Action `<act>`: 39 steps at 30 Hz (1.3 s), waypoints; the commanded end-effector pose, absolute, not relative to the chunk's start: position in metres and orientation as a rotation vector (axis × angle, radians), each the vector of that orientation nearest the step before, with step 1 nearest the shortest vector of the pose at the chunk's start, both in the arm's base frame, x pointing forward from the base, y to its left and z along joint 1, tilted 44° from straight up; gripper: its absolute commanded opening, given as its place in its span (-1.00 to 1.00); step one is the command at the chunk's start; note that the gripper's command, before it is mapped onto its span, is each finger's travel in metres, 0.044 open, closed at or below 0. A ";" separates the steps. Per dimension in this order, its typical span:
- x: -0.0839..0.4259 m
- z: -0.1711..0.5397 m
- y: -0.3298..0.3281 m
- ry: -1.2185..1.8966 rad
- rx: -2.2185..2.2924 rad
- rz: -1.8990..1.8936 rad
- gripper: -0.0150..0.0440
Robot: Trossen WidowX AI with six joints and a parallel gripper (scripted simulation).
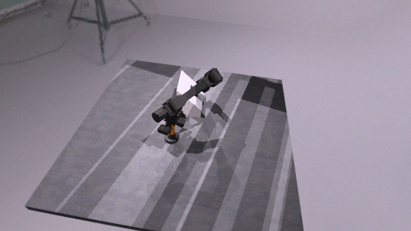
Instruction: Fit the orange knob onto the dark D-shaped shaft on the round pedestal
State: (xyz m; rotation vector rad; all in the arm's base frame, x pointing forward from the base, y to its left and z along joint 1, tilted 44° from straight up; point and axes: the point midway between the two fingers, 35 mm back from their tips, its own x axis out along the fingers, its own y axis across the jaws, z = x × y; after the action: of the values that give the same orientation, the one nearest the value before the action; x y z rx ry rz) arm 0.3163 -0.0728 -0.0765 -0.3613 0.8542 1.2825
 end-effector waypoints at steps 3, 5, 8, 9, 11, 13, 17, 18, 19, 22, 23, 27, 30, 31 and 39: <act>0.317 -0.077 -0.073 0.856 -0.354 1.277 -0.49; 0.317 -0.077 -0.072 0.878 -0.326 1.260 -0.49; 0.317 -0.077 -0.072 0.881 -0.322 1.258 -0.49; 0.317 -0.077 -0.073 0.876 -0.328 1.262 -0.49; 0.316 -0.077 -0.073 0.869 -0.338 1.267 -0.49; 0.316 -0.077 -0.073 0.869 -0.338 1.267 -0.49; 0.315 -0.077 -0.072 0.853 -0.358 1.279 -0.49; 0.315 -0.078 -0.072 0.847 -0.366 1.284 -0.49; 0.316 -0.078 -0.072 0.843 -0.371 1.287 -0.49; 0.316 -0.078 -0.072 0.853 -0.359 1.280 -0.49; 0.316 -0.078 -0.072 0.855 -0.356 1.278 -0.49; 0.316 -0.079 -0.071 0.870 -0.336 1.267 -0.49; 0.316 -0.081 -0.069 0.887 -0.314 1.253 -0.49; 0.316 -0.081 -0.069 0.892 -0.307 1.249 -0.49; 0.315 -0.085 -0.065 0.896 -0.301 1.246 -0.49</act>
State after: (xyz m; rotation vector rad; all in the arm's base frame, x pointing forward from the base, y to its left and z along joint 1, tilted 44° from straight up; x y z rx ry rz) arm 0.3162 -0.0670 -0.0828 -0.3025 0.8966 1.2437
